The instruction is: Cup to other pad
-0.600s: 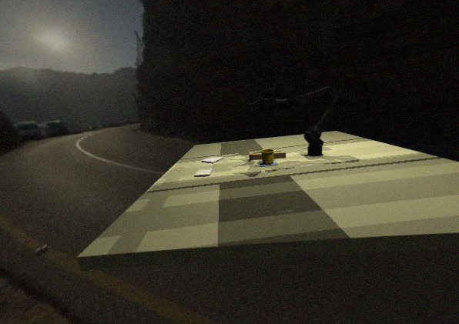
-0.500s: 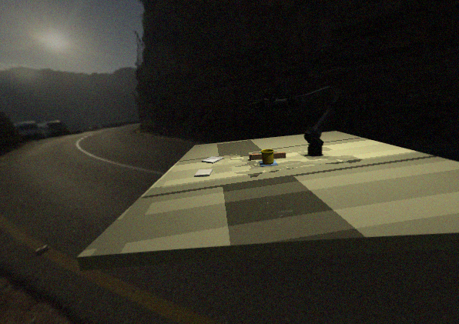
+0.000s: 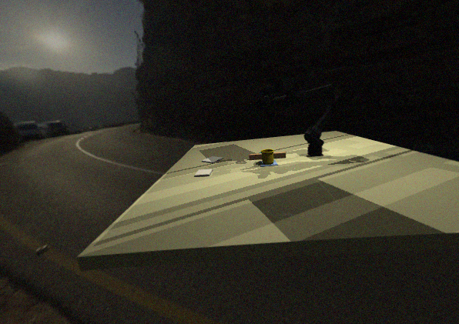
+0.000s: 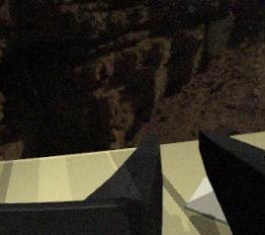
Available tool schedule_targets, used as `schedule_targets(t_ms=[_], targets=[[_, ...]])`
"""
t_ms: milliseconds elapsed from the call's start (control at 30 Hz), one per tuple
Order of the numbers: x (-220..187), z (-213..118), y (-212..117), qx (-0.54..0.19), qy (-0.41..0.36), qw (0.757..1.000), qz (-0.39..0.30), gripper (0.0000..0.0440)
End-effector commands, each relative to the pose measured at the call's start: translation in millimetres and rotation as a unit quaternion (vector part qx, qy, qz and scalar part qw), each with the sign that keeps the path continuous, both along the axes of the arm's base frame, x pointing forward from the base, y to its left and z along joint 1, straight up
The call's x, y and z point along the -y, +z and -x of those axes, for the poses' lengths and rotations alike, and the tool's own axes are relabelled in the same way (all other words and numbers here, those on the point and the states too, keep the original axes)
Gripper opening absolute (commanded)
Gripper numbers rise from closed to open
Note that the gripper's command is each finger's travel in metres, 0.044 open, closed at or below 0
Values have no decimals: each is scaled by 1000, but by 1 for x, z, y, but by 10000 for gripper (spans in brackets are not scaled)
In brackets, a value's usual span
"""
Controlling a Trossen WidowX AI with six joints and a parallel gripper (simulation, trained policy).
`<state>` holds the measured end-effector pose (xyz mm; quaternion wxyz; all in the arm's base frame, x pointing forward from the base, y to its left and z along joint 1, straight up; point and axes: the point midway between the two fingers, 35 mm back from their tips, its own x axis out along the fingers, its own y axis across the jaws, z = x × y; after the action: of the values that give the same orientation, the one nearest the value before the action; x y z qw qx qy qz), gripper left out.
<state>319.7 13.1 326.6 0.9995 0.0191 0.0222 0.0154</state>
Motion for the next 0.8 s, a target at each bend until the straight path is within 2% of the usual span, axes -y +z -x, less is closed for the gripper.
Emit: schedule_targets(t_ms=[0, 200, 767], targets=[[-4, -2, 0, -19, 7, 1000, -17, 98], [-11, -5, 1, -51, 15, 997, -49, 135], [-31, -13, 0, -154, 19, 977, -147, 143]])
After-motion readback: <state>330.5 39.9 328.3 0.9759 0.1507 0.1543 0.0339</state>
